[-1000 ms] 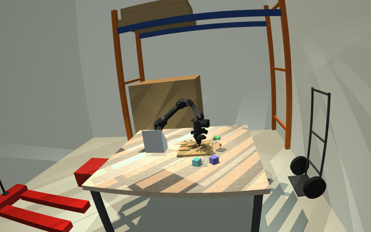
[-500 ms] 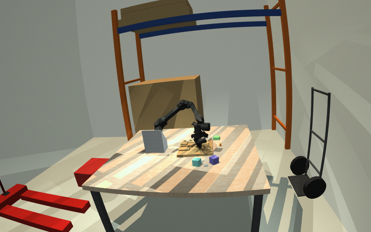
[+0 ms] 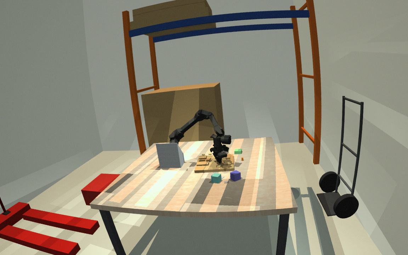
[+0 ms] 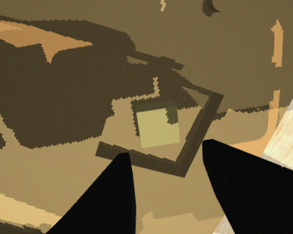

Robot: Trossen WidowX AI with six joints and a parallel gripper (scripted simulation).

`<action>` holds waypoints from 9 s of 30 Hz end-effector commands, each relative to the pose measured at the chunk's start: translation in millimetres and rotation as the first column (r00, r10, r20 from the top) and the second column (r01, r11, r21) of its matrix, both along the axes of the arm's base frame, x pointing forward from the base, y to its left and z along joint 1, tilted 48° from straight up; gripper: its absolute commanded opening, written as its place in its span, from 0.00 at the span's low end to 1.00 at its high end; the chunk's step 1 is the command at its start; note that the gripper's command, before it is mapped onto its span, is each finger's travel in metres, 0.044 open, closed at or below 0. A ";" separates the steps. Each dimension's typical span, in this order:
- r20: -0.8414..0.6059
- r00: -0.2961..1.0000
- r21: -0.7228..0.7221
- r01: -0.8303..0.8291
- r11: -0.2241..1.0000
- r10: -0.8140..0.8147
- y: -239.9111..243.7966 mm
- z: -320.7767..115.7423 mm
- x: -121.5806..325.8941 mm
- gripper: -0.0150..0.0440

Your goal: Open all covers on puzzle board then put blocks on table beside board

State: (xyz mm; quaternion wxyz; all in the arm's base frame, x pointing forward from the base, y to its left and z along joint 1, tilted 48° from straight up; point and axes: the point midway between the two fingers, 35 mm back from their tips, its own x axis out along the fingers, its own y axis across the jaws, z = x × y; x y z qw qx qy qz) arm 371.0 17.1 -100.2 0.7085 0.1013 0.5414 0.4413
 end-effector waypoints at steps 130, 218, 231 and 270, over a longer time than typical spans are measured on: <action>0.001 1.000 -0.006 0.006 1.000 -0.006 -63.0 28.2 -8.9 0.39; 0.001 1.000 -0.009 0.005 1.000 -0.005 -90.8 -116.6 -85.1 0.39; 0.001 1.000 -0.005 0.005 1.000 -0.005 -74.4 -129.9 -86.5 0.39; 0.001 1.000 -0.010 0.003 1.000 -0.003 -107.4 -100.7 -87.3 1.00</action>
